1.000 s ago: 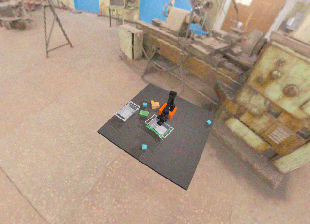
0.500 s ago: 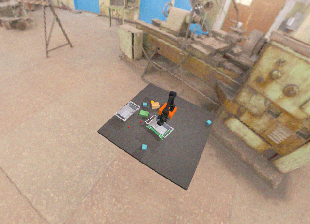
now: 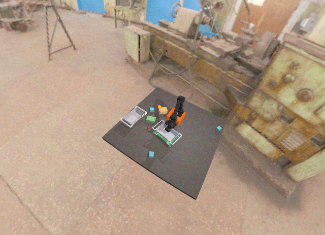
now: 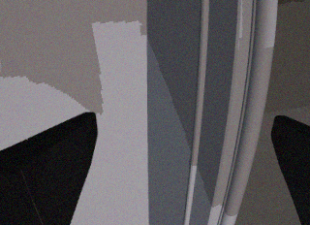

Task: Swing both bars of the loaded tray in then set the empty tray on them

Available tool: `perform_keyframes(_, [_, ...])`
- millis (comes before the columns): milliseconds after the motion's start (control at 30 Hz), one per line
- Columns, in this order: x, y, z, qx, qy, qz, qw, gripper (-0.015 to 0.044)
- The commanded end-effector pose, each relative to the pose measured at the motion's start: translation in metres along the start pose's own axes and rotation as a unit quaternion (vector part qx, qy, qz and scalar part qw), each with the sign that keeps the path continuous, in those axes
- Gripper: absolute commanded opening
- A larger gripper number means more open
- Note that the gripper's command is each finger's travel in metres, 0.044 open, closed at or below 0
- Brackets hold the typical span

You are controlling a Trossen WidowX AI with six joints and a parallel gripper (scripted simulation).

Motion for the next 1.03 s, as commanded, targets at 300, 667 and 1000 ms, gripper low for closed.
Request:
perform_keyframes(300, [0.001, 0.0, 0.003, 0.0, 0.0, 0.0, 1.0, 0.044])
perform_keyframes(667, [0.006, 0.002, 0.067, 0.001, 0.001, 0.0, 1.0, 0.044])
perform_keyframes(1000, [0.001, 0.0, 0.11, 0.001, 0.003, 0.0, 1.0, 0.044])
Point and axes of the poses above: the point midway between the two fingers, 35 mm back from their tips, its own z axis back along the fingers, its own x axis across the jaws, y = z × x, the point moved 9 cm from there along z, back along the fingers, and after that the axes turned 9 degrees about -z, right-handed, at the moved point
